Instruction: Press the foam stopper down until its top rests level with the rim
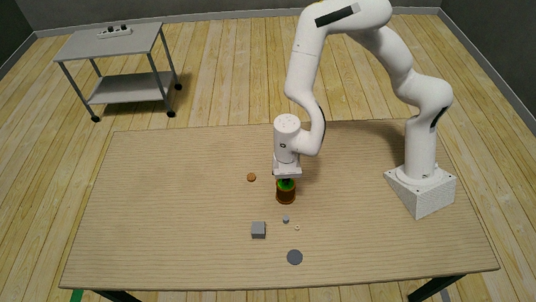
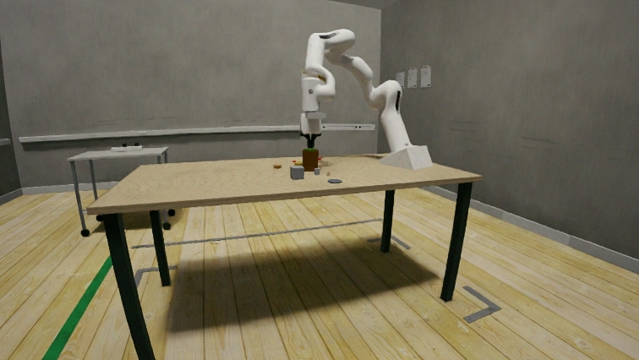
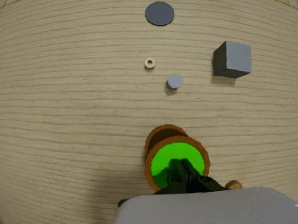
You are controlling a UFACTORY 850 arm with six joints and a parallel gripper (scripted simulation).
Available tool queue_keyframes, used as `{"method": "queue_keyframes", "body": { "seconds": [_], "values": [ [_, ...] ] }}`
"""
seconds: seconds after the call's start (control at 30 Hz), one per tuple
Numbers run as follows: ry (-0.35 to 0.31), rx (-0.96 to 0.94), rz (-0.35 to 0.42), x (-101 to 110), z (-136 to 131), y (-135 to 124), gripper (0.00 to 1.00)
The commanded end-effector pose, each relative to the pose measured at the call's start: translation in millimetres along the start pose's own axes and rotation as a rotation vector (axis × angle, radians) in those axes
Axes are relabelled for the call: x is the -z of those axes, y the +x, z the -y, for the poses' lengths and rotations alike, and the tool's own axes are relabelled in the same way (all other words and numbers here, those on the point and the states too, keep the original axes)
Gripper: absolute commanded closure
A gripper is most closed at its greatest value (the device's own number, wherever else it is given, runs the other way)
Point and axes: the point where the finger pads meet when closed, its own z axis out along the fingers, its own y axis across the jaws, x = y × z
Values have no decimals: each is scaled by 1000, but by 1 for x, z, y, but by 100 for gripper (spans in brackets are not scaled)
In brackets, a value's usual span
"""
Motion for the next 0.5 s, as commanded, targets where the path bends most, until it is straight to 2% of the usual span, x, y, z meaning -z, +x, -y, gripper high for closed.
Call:
{"method": "queue_keyframes", "body": {
  "seconds": [0.0,0.47],
  "values": [
    [-2,0,-1,1,-1,0,100],
    [-2,0,-1,29,-1,0,100]
  ]
}}
